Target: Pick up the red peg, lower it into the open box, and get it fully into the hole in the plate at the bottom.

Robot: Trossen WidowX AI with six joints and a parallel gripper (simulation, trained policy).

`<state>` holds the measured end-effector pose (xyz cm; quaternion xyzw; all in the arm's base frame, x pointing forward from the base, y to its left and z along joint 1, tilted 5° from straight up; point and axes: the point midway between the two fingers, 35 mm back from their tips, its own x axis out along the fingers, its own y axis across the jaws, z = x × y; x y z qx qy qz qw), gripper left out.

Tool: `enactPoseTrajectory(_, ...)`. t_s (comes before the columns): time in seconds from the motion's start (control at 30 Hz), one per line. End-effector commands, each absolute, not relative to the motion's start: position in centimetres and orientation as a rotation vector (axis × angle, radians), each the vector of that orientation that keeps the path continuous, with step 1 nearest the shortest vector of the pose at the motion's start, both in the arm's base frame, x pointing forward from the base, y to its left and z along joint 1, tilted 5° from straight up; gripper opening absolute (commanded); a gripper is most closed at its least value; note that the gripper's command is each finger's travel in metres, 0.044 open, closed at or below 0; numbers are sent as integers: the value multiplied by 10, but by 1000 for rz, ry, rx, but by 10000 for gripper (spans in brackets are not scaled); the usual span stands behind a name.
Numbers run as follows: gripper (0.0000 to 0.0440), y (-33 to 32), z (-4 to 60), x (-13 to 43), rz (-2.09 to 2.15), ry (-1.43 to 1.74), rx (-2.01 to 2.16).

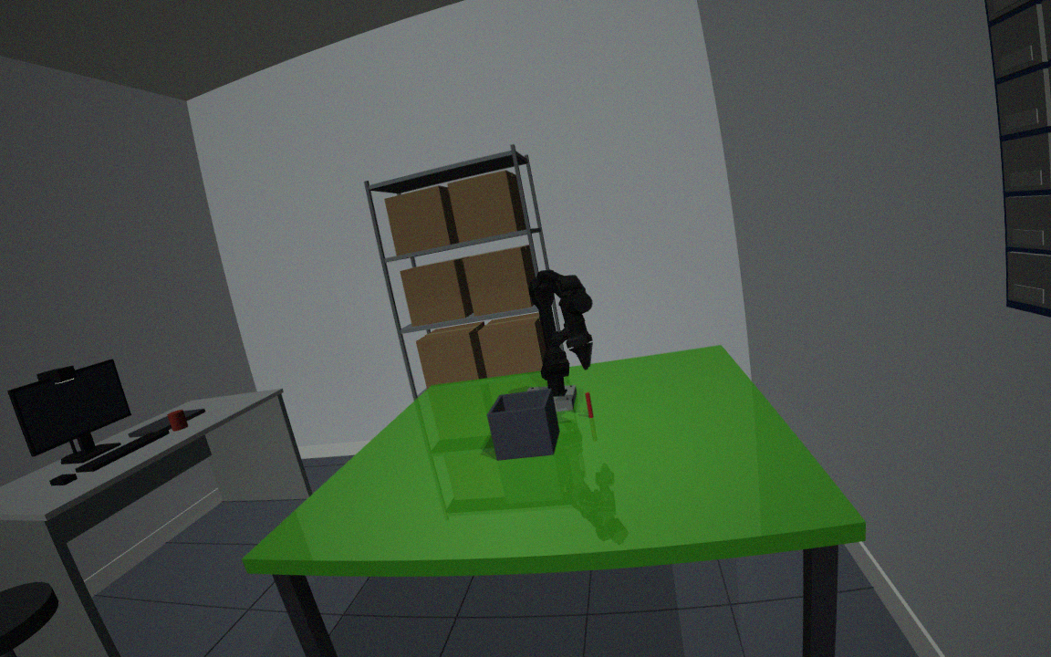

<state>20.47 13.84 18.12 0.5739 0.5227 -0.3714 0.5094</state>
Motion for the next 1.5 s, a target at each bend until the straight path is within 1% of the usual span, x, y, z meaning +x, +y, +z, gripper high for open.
enactPoseTrajectory(0.0,440,140,170,194,-916,1314,1315)
enactPoseTrajectory(0.53,434,137,125,164,-986,1458,1093)
enactPoseTrajectory(1.23,427,132,59,158,-1031,1469,1035)
enactPoseTrajectory(1.33,408,132,52,158,-1034,1463,1035)
enactPoseTrajectory(1.37,392,132,50,158,-1032,1461,1036)
enactPoseTrajectory(1.47,320,134,45,161,-1022,1457,1036)
